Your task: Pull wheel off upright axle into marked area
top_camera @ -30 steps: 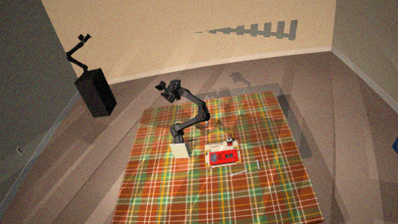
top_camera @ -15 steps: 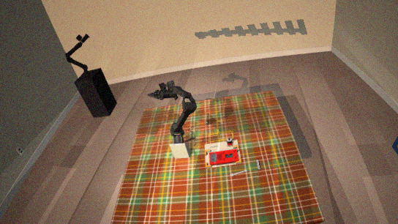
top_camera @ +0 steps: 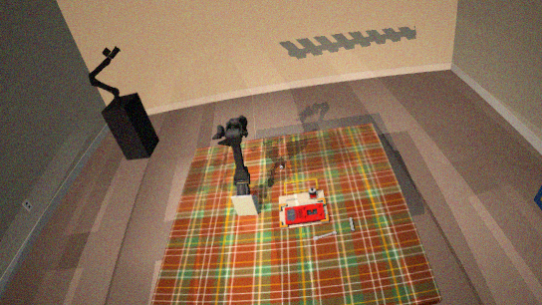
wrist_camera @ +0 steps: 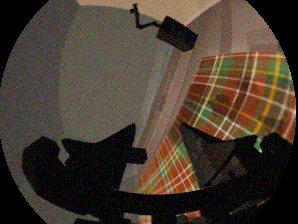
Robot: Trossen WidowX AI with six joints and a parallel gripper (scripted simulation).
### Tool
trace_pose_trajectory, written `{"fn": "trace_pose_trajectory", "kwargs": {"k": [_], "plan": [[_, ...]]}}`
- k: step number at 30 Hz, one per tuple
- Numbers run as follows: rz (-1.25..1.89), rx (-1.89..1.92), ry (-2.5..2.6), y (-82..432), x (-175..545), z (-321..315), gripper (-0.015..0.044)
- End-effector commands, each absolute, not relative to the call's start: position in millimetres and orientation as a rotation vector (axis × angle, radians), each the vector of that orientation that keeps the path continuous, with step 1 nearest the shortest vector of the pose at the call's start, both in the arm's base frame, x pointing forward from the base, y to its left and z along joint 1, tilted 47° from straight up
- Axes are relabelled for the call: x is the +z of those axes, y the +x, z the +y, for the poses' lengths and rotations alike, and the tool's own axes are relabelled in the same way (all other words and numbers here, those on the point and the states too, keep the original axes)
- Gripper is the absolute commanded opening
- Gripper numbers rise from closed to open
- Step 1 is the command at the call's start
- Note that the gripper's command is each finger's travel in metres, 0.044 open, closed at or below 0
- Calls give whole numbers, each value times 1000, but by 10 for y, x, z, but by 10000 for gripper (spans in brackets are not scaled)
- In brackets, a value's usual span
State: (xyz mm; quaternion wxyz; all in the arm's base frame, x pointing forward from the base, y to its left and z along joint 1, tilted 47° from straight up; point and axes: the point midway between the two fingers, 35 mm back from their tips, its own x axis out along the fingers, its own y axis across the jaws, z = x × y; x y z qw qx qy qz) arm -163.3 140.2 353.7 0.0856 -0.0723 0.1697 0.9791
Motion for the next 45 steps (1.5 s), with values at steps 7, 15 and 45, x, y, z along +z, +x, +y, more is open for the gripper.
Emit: {"fn": "trace_pose_trajectory", "kwargs": {"k": [7, 15, 45], "plan": [[991, 2326, -98, -844, 3254, 2414, 300], [1345, 1784, 140, 170, 2908, 2873, 300], [1778, -120, 1338, 3365, 1123, 985, 300]]}}
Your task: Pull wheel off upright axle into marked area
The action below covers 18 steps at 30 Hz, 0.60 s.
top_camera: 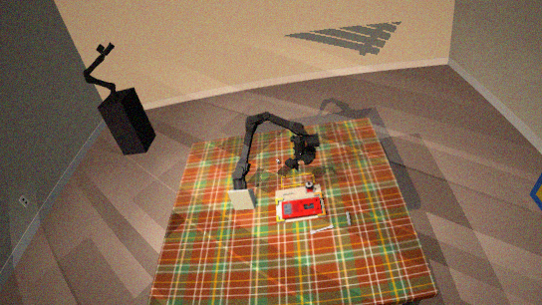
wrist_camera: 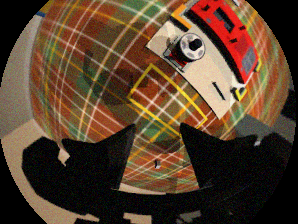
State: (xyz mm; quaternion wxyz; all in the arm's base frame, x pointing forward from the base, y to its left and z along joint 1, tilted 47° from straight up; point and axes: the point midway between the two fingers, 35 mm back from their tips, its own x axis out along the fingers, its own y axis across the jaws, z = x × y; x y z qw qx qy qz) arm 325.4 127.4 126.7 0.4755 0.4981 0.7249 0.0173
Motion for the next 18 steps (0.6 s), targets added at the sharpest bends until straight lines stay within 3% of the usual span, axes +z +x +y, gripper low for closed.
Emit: {"fn": "trace_pose_trajectory", "kwargs": {"k": [1, 7, 18], "plan": [[1782, -184, 1387, 3398, 1069, 885, 300], [1776, -617, 1718, 3516, 705, 192, 300], [1774, -631, 1729, 3618, 742, 214, 300]]}}
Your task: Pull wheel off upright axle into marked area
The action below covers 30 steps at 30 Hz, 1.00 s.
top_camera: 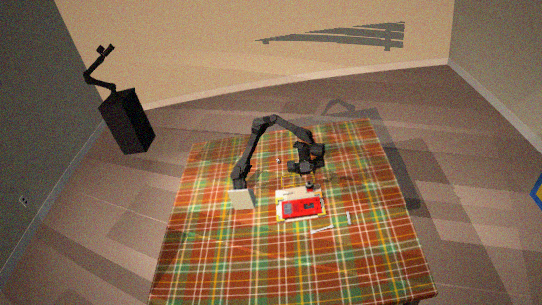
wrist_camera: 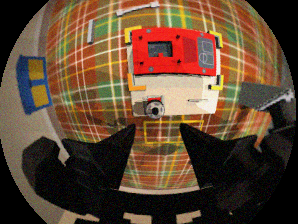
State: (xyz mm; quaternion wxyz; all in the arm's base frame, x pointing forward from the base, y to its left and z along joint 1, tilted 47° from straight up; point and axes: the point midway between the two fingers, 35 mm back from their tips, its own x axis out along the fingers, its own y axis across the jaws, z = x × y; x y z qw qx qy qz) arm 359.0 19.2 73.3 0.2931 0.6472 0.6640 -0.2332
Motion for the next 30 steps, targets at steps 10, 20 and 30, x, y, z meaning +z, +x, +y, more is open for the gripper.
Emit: {"fn": "trace_pose_trajectory", "kwargs": {"k": [10, 20, 30], "plan": [[1774, -630, 1729, 3634, 351, 613, 300], [1783, -630, 1718, 3603, 242, 724, 234], [1783, -630, 1718, 3603, 242, 724, 168]]}}
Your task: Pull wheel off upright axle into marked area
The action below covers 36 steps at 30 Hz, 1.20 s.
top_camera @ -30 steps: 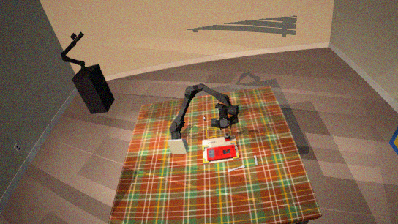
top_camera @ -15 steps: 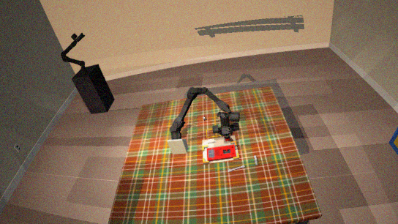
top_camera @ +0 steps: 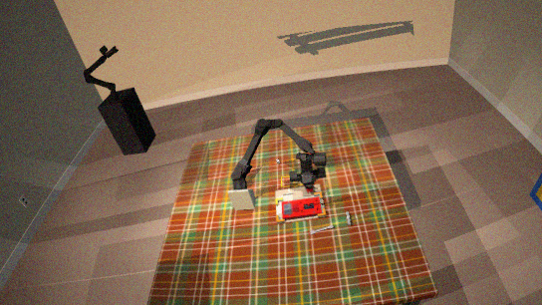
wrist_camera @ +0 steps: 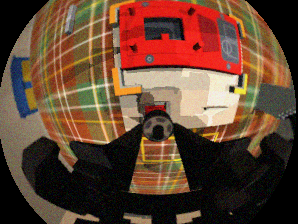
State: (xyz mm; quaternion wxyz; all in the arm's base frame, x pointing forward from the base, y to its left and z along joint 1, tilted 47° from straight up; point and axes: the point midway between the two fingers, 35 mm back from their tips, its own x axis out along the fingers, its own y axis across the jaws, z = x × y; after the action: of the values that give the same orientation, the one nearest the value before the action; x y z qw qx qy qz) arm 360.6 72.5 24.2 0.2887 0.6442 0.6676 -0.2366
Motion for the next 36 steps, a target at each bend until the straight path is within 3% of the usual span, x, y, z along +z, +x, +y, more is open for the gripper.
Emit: {"fn": "trace_pose_trajectory", "kwargs": {"k": [1, 7, 36], "plan": [[1783, -630, 1718, 3603, 242, 724, 141], [1783, -630, 1718, 3604, 252, 714, 0], [1781, -630, 1721, 3608, 316, 643, 0]]}}
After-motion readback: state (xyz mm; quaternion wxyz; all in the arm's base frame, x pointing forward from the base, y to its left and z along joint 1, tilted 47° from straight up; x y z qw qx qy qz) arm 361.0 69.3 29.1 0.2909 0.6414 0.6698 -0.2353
